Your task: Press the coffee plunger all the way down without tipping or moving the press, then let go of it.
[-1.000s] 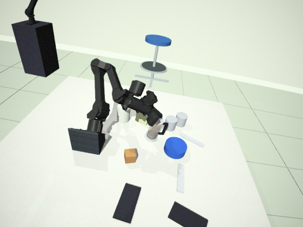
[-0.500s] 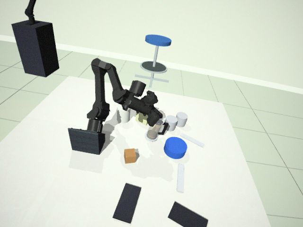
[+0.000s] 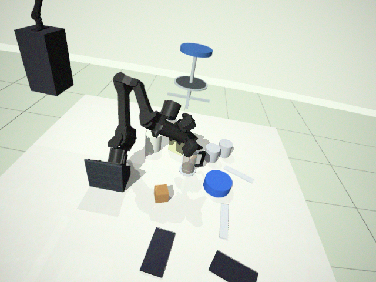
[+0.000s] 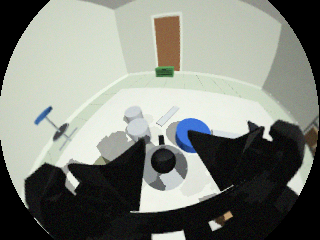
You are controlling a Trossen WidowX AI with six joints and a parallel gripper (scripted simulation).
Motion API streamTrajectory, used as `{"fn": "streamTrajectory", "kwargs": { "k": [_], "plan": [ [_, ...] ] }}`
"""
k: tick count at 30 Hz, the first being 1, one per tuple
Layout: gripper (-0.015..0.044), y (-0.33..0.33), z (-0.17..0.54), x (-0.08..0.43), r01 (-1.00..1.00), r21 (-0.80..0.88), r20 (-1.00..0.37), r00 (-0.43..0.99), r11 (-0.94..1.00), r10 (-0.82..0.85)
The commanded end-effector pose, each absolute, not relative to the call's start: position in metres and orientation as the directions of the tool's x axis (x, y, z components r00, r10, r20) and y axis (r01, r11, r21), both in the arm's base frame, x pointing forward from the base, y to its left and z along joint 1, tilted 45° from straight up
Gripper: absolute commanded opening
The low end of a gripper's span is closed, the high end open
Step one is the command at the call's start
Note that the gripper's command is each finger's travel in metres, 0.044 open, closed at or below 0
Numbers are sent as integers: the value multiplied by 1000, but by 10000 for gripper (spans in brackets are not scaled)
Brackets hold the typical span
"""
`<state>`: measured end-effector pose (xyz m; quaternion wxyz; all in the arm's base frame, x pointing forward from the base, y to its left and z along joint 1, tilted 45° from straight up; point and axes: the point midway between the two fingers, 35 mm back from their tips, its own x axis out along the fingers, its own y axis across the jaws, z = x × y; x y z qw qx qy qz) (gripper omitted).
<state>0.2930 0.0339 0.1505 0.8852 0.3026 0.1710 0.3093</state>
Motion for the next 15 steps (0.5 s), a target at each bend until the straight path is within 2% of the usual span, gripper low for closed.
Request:
{"fn": "streamTrajectory", "kwargs": {
  "k": [1, 3, 4, 15],
  "plan": [
    [381, 33, 150, 293, -442, 639, -117, 753, 629, 648],
    [433, 33, 150, 293, -442, 639, -117, 753, 629, 648],
    [440, 33, 150, 293, -442, 639, -117, 753, 629, 648],
    [440, -4, 178, 290, -425, 642, -144, 750, 638, 645]
  ]
}}
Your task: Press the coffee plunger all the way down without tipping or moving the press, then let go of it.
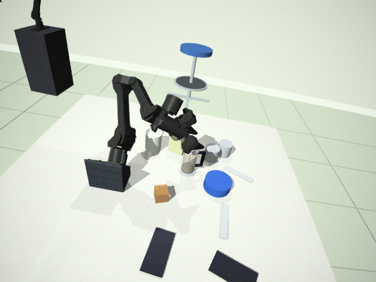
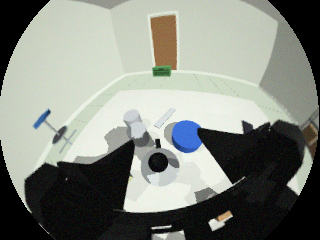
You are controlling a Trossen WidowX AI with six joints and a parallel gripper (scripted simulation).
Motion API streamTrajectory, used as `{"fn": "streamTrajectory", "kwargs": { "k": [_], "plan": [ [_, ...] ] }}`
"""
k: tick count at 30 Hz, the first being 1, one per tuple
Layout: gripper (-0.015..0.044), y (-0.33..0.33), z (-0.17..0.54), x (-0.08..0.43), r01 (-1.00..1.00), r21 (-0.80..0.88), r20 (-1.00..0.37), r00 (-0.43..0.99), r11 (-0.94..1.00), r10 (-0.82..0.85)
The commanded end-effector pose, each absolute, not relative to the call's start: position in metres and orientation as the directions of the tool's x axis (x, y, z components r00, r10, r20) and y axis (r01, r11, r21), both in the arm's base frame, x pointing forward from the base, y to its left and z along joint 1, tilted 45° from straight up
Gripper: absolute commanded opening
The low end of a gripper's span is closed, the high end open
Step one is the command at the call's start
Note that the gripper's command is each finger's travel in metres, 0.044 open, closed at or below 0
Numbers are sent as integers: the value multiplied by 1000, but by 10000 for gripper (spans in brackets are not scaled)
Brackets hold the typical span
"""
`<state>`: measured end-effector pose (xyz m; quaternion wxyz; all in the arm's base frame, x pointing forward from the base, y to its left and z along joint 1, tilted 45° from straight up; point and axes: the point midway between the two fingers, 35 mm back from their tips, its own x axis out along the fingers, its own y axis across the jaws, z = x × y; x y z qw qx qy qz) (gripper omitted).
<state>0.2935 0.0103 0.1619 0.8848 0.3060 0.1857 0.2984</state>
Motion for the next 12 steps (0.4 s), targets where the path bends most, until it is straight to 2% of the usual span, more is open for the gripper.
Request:
{"fn": "streamTrajectory", "kwargs": {
  "k": [1, 12],
  "plan": [
    [440, -10, 185, 286, -428, 643, -143, 747, 634, 649],
    [440, -23, 206, 275, -439, 649, -126, 743, 621, 657]
  ]
}}
